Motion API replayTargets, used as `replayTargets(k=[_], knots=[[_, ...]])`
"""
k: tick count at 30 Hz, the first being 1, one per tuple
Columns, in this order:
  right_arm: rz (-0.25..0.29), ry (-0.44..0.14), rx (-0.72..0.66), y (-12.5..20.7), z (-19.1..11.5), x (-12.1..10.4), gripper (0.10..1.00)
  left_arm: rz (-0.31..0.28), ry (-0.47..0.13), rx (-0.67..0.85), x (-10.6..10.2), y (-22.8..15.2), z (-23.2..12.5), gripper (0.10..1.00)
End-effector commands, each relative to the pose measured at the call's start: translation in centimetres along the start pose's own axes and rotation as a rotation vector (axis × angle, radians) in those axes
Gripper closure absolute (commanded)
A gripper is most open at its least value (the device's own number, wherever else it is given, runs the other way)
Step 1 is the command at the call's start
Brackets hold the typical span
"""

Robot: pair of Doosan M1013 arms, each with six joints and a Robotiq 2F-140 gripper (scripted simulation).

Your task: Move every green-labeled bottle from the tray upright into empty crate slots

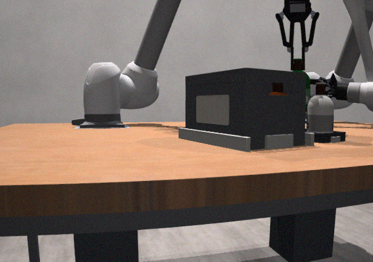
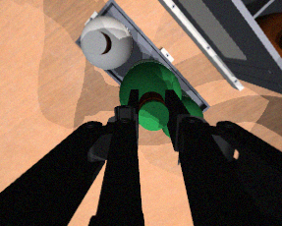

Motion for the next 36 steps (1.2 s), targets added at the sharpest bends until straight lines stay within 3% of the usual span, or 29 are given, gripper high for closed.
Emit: replayTargets(k=[1, 36], knots=[[0.002, 0.0, 0.0, -0.02, 0.0, 0.33, 0.999, 0.0, 0.0, 0.0, 0.0, 0.01, 0.02, 0.098], [0.002, 0.0, 0.0, -0.02, 0.0, 0.87, 0.999, 0.0, 0.0, 0.0, 0.0, 0.01, 0.02, 0.098]])
Point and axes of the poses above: on each arm, the point where the finger pads meet when closed, its own x axis back along the fingers, its own y axis across the jaws, z = x × y, the point moved 6 cm from there along x, back along the fingers, and after that the axes turned 1 degree about x, right-handed, at the moved point
